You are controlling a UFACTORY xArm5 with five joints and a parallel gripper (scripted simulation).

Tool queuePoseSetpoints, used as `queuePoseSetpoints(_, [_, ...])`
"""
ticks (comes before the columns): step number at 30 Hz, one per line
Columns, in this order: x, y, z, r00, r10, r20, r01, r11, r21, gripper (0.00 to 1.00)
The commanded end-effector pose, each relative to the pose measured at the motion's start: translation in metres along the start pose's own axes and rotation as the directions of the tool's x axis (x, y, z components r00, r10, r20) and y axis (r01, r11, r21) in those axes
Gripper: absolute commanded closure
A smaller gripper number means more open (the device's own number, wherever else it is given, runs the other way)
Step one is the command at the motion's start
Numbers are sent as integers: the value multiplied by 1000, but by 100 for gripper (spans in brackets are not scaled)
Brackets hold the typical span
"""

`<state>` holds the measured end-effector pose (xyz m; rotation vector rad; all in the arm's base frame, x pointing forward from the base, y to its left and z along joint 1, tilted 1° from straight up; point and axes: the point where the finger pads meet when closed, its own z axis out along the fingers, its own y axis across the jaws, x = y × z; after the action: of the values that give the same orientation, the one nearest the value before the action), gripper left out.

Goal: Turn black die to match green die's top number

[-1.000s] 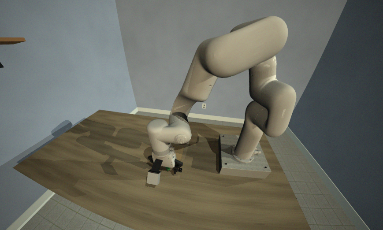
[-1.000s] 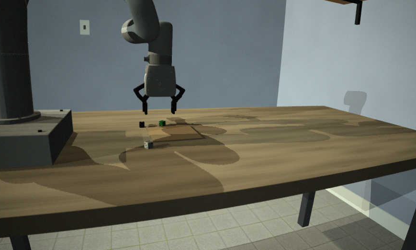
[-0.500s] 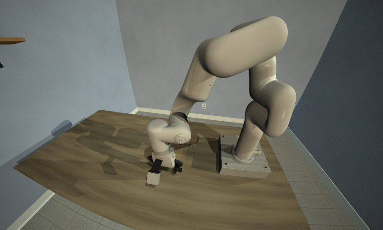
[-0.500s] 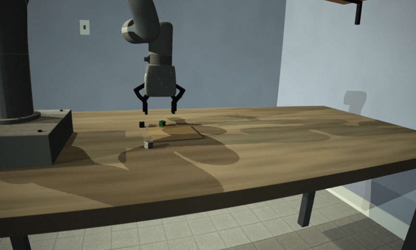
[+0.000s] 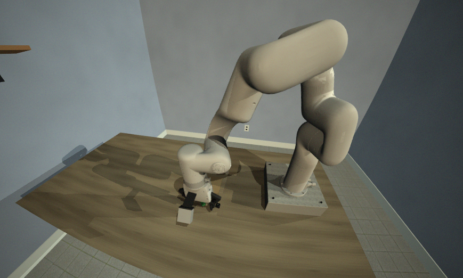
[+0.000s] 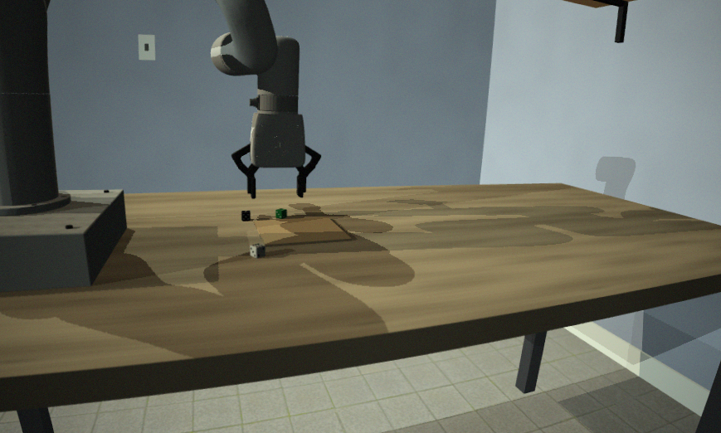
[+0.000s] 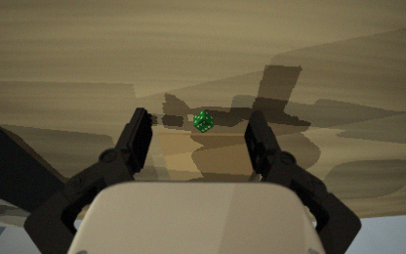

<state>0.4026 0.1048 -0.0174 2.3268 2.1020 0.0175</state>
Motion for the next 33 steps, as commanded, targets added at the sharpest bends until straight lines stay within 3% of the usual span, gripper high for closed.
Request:
queuePoseSetpoints(1, [0, 1, -1, 1000, 0, -1, 0, 1000, -3, 0])
queuePoseSetpoints(9, [0, 1, -12, 1000, 0, -1, 0, 1000, -3, 0])
queuePoseSetpoints(16, [1, 1, -68, 1000, 0, -1, 0, 1000, -3, 0])
queuePoseSetpoints(18, [1, 1, -68, 1000, 0, -1, 0, 1000, -3, 0])
queuePoseSetpoints(24, [1, 1, -109, 1000, 0, -1, 0, 1000, -3, 0])
queuePoseSetpoints(33, [1, 0, -116, 1000, 0, -1, 0, 1000, -3, 0])
